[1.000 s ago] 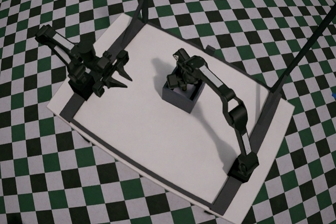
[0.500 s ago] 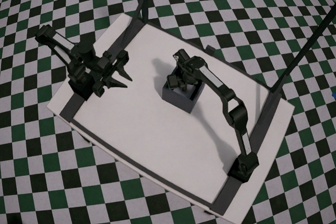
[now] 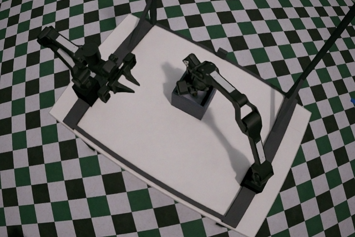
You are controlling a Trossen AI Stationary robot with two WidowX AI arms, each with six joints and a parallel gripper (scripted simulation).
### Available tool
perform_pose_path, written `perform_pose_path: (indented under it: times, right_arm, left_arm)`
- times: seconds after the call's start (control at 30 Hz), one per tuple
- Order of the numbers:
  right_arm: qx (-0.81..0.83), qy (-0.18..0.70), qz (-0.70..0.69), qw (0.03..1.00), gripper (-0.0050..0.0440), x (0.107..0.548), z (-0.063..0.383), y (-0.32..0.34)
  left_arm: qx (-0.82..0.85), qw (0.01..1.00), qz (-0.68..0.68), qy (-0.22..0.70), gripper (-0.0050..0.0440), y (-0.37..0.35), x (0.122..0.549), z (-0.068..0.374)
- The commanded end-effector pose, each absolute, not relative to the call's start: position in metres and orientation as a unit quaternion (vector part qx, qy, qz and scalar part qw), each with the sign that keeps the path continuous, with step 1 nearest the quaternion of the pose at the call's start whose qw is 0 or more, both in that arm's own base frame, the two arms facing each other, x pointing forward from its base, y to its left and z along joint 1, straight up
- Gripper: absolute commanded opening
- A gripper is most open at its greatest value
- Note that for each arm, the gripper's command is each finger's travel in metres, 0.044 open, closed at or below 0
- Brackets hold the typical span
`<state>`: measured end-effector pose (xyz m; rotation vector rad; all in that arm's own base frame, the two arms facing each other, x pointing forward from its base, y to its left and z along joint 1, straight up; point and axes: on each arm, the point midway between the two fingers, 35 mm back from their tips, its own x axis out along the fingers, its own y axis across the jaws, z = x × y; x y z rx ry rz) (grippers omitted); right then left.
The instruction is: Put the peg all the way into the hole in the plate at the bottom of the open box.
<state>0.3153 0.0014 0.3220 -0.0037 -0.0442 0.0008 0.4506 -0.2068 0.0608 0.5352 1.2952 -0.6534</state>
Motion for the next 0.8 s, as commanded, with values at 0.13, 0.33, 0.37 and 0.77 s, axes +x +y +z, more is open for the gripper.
perform_pose_path:
  times: [0.13, 0.33, 0.37, 0.77]
  right_arm:
    - [-0.004, -0.027, -0.002, 1.0, 0.0126, 0.315, 0.326, 0.0]
    - [-0.004, -0.027, -0.002, 1.0, 0.0126, 0.315, 0.326, 0.0]
    - [-0.004, -0.027, -0.002, 1.0, 0.0126, 0.315, 0.326, 0.0]
    - [-0.004, -0.027, -0.002, 1.0, 0.0126, 0.315, 0.326, 0.0]
  left_arm:
    - [0.242, 0.725, -0.295, 0.574, -0.005, -0.206, 0.452, 0.06]
    - [0.241, 0.721, -0.294, 0.579, -0.005, -0.206, 0.453, 0.049]
    - [0.241, 0.72, -0.294, 0.581, -0.005, -0.206, 0.453, 0.045]
    - [0.238, 0.719, -0.293, 0.583, -0.005, -0.206, 0.453, 0.03]
